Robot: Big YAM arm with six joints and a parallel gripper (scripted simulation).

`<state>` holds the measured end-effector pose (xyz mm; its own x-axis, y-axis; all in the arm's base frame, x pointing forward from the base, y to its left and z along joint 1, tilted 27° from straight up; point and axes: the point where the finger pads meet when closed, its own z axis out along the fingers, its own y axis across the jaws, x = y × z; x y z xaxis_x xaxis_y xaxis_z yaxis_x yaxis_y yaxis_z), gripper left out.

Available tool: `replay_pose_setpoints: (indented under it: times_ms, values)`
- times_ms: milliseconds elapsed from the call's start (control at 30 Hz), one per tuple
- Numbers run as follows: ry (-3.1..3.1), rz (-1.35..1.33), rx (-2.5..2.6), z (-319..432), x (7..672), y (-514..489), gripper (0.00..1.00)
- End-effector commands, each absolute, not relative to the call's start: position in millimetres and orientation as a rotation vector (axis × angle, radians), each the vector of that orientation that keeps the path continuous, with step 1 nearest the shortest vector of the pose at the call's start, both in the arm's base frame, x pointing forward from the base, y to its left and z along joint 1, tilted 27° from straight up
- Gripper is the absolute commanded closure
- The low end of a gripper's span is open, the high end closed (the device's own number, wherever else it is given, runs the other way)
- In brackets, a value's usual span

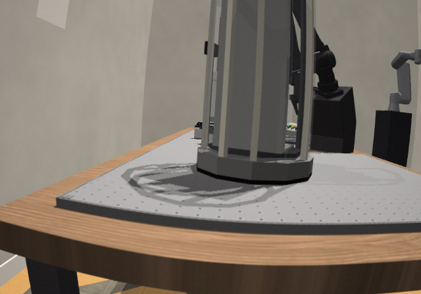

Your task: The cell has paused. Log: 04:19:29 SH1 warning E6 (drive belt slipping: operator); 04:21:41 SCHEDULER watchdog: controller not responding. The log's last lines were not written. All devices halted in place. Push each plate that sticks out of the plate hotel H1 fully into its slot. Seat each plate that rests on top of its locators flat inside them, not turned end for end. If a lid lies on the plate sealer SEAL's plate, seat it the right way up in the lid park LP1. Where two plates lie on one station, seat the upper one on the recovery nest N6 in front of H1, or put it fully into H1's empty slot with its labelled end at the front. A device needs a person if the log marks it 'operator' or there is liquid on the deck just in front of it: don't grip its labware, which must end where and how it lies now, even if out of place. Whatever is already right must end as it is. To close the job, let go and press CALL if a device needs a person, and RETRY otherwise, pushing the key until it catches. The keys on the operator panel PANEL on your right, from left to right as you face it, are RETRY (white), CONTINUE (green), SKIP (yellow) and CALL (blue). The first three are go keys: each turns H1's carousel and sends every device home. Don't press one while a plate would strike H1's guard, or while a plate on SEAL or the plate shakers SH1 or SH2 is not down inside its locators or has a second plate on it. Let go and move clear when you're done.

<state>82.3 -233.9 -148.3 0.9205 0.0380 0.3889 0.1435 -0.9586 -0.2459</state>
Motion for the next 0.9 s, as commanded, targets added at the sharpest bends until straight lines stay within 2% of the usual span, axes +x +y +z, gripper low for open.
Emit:
replay_pose_setpoints:
  times_ms: [0, 867]
  values:
    - [-0.121, -0.559, -2.802, -154, 87, -228, 1.0]
    - [-0.122, -0.56, -2.805, -180, 98, -222, 1.0]
